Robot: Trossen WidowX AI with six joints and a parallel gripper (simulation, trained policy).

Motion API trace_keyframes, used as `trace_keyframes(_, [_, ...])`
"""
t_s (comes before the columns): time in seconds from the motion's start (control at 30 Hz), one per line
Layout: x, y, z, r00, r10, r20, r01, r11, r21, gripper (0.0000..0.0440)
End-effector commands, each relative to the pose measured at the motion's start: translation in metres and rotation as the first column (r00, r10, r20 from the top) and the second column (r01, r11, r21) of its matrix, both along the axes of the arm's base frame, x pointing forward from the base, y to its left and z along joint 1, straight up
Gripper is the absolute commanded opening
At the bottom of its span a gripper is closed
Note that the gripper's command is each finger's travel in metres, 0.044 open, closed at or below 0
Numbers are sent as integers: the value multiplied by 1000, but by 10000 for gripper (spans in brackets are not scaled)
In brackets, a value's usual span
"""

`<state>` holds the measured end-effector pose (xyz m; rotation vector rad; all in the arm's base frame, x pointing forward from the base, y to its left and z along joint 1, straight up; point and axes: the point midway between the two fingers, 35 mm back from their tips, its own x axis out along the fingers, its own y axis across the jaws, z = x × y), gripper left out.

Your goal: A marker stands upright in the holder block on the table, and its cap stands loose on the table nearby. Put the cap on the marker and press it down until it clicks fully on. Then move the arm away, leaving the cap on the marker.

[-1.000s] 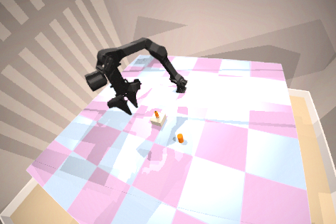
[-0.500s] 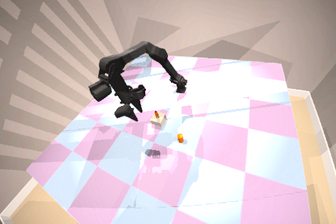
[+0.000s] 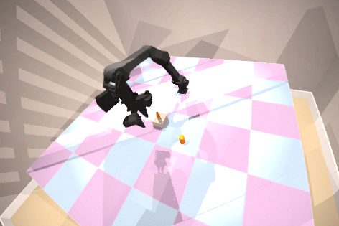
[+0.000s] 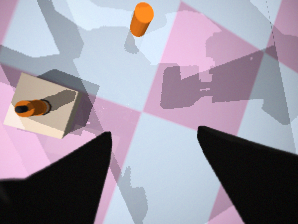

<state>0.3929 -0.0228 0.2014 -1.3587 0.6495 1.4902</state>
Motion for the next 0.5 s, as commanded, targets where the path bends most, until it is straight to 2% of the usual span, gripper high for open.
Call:
trace_keyframes(0.0, [2,6,-10,999,8,-33,-8,1000,-21,307])
trace_keyframes(0.47, [7,28,-26,996,42,-80,-49,995,-83,307])
